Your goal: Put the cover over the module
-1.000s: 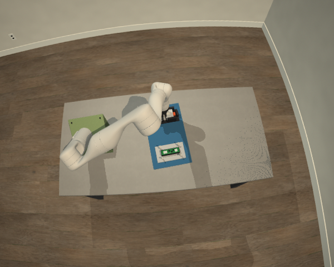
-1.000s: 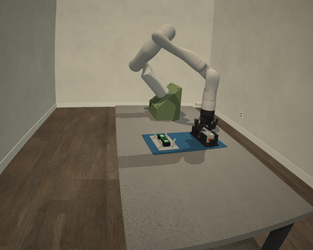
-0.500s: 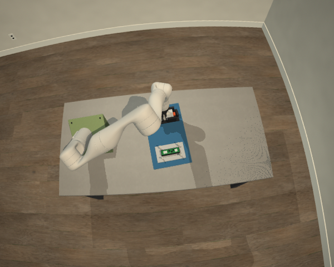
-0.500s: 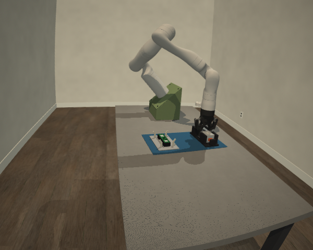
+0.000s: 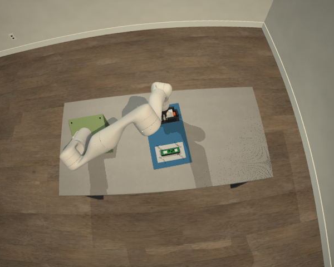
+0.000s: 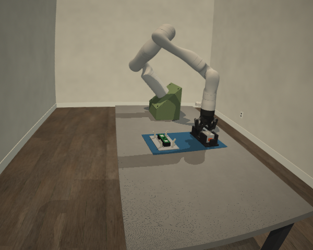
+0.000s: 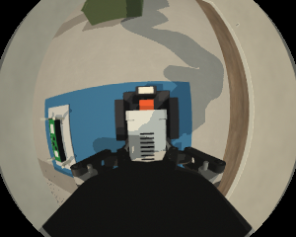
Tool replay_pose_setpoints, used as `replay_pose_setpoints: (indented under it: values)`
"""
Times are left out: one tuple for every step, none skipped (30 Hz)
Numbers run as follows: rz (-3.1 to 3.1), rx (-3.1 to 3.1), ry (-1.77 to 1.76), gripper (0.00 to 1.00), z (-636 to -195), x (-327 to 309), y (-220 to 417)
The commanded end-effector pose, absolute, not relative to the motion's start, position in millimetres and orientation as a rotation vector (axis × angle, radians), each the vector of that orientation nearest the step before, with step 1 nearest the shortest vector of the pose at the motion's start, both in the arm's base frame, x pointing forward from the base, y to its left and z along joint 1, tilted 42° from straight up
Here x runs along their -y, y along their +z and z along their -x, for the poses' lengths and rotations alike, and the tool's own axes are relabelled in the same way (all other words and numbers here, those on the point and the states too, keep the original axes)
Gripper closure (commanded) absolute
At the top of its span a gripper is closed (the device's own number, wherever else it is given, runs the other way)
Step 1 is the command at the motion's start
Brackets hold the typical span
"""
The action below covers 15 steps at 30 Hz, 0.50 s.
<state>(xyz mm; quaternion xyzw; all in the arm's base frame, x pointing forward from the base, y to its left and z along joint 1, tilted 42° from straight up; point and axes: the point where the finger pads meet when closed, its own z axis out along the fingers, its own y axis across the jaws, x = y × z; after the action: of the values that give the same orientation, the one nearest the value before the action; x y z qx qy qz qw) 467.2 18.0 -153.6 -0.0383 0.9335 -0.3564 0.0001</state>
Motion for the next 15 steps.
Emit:
replay_pose_setpoints:
  values:
    - [0.121, -2.932, -1.117, 1.00, -467.8, -19.1, -153.1]
    - [0.121, -2.932, -1.117, 1.00, -467.8, -19.1, -153.1]
    - [0.121, -2.932, -1.117, 1.00, -467.8, -19.1, -153.1]
    - [0.121, -2.932, -1.117, 1.00, -467.8, -19.1, -153.1]
    - [0.121, -2.932, -1.117, 1.00, -467.8, -19.1, -153.1]
    - [0.121, -2.932, -1.117, 1.00, -467.8, -19.1, -153.1]
    - [0.121, -2.932, -1.117, 1.00, -467.8, -19.1, -153.1]
    - [0.121, -2.932, -1.117, 1.00, -467.8, -19.1, -153.1]
    - [0.121, -2.932, -1.117, 1.00, -467.8, -19.1, -153.1]
    - [0.121, -2.932, -1.117, 1.00, -467.8, -19.1, -153.1]
    - [0.121, -2.932, -1.117, 1.00, -467.8, -19.1, -153.1]
    - [0.121, -2.932, -1.117, 1.00, -467.7, -21.1, -150.8]
    - [0.121, -2.932, -1.117, 1.00, -467.6, -23.1, -148.6]
    - [0.121, -2.932, -1.117, 1.00, -467.5, -25.1, -146.3]
    - [0.121, -2.932, -1.117, 1.00, -467.4, -27.1, -144.1]
